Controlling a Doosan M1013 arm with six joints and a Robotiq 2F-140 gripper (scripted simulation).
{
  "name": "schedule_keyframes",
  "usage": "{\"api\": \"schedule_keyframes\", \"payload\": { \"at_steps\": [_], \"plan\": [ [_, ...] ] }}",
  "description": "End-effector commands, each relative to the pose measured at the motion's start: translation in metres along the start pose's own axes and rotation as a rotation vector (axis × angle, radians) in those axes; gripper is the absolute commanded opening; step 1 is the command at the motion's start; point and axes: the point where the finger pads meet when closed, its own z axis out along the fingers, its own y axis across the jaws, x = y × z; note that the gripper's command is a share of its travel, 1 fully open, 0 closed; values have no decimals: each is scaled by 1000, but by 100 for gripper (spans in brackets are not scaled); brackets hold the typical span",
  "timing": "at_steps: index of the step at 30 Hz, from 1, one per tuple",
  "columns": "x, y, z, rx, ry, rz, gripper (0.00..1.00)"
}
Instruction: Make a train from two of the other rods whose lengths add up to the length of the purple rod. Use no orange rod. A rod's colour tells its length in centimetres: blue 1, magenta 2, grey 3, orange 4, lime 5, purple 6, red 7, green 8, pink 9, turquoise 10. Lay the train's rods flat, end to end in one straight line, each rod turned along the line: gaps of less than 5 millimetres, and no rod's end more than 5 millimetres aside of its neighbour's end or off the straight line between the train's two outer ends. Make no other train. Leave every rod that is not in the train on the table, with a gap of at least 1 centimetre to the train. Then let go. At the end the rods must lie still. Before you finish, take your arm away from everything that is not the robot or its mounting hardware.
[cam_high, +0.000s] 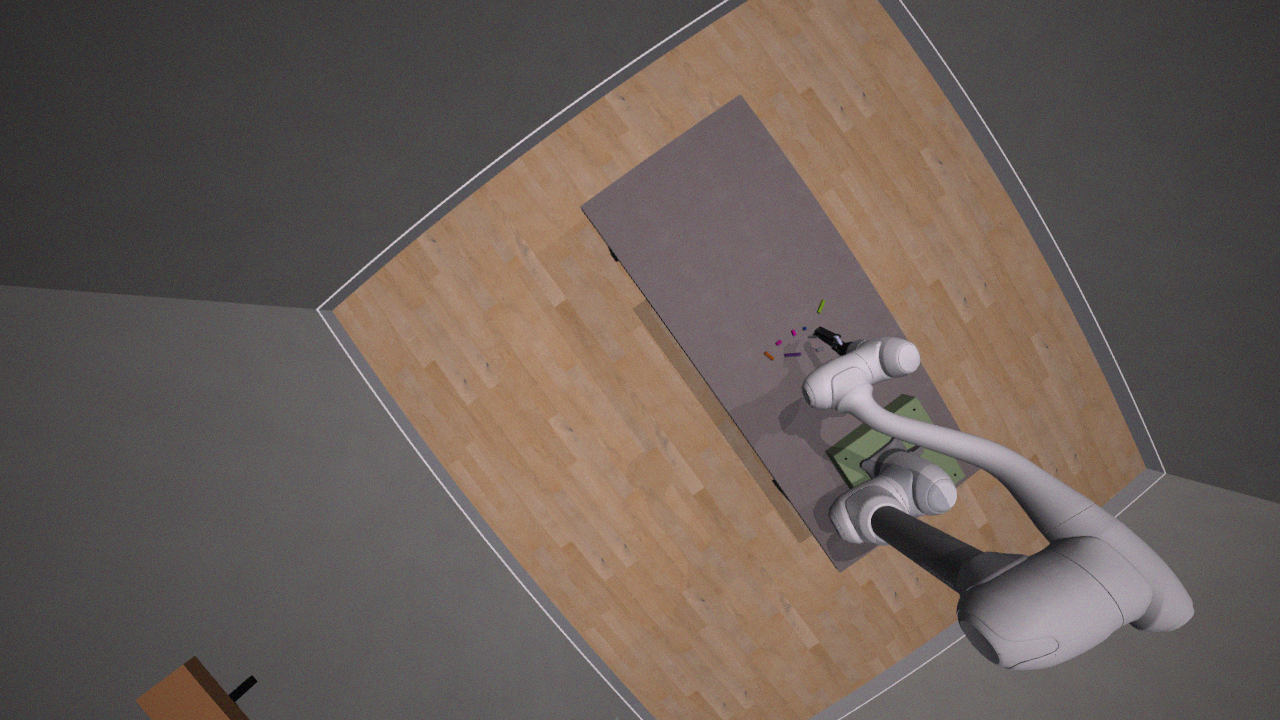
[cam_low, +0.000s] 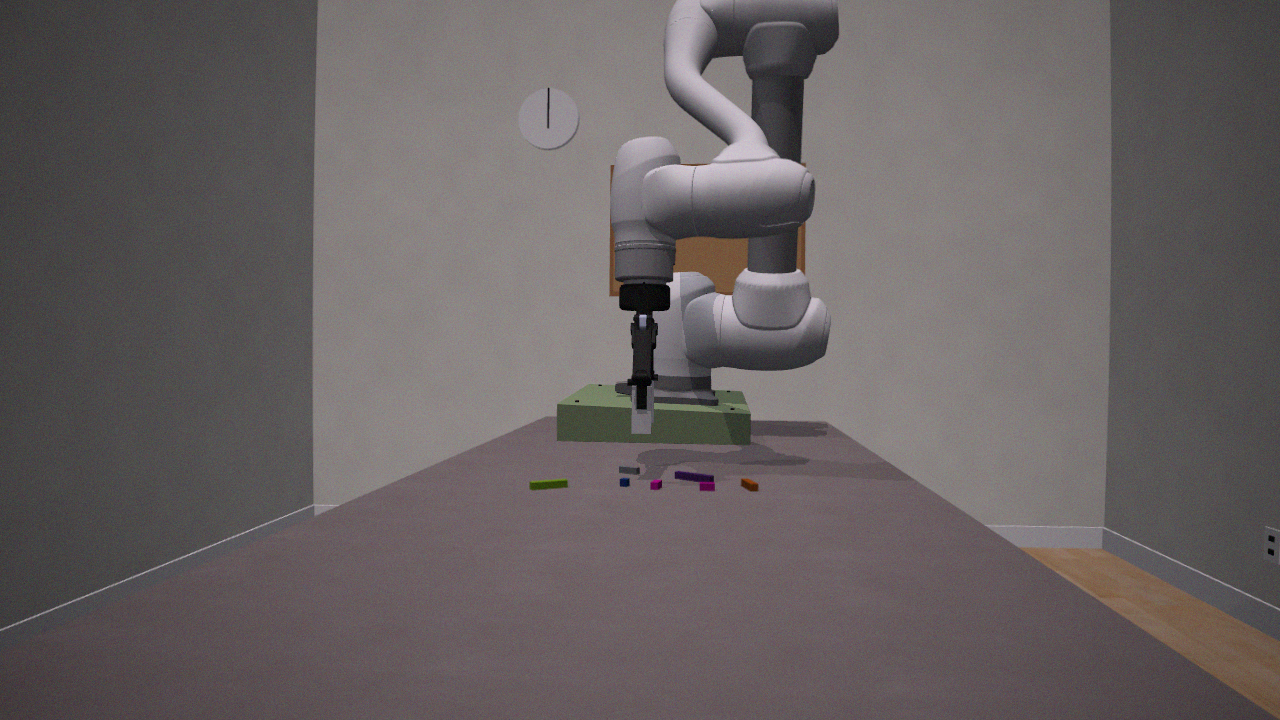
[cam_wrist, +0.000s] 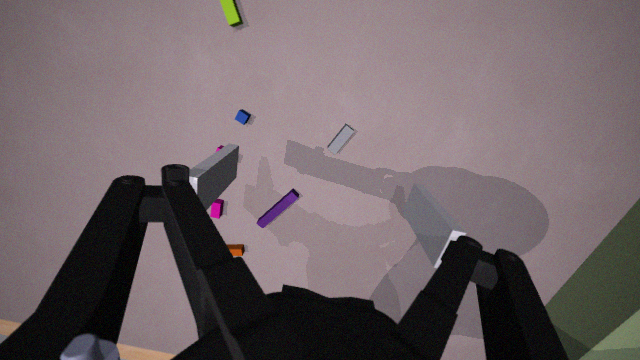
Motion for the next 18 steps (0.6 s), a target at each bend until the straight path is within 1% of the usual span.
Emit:
{"api": "schedule_keyframes", "payload": {
  "at_steps": [1, 5, 15, 17, 18],
  "plan": [
    [0, -1, 0, 0, -1, -49, 100],
    [0, -3, 0, 1, -1, -217, 100],
    [0, -7, 0, 1, -1, -550, 100],
    [0, -7, 0, 1, -1, -550, 100],
    [0, -8, 0, 1, -1, -632, 100]
  ]
}}
